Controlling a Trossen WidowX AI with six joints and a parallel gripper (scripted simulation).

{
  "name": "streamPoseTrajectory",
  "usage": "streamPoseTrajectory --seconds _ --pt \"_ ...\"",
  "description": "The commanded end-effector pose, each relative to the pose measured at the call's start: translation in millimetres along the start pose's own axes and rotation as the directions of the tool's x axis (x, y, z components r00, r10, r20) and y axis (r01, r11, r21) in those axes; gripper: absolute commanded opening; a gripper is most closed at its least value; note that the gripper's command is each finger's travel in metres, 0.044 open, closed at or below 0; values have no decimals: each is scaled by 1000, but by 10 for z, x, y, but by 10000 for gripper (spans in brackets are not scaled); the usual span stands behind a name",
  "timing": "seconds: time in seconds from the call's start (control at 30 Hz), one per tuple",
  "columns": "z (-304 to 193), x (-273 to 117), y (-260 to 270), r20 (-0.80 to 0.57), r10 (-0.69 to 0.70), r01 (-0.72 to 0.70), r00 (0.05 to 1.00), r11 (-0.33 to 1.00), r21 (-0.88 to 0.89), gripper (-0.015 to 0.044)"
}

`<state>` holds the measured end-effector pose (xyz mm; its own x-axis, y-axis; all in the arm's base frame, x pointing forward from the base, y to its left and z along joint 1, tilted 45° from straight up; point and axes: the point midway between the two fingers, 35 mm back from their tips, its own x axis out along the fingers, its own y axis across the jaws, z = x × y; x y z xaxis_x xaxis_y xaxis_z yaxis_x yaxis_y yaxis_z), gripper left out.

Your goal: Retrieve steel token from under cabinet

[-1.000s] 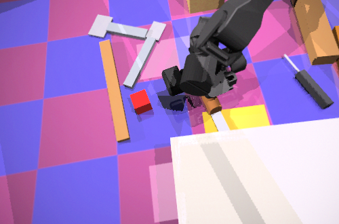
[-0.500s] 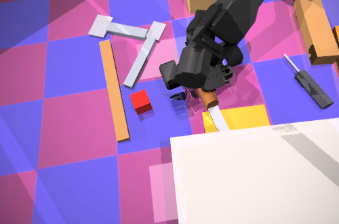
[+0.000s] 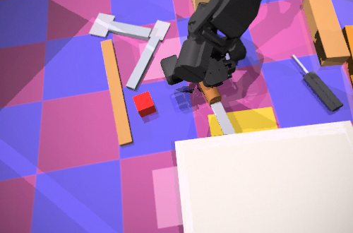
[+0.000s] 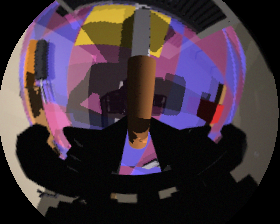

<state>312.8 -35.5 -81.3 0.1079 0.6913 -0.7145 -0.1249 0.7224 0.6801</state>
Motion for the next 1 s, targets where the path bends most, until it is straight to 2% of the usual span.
streamPoseTrajectory --seconds 0.0,0.97 --pt "-80 9 1 -4 0 0 1000 1000 -1 0" --pt "-473 9 -21 -6 -1 1 1000 1000 0 0"
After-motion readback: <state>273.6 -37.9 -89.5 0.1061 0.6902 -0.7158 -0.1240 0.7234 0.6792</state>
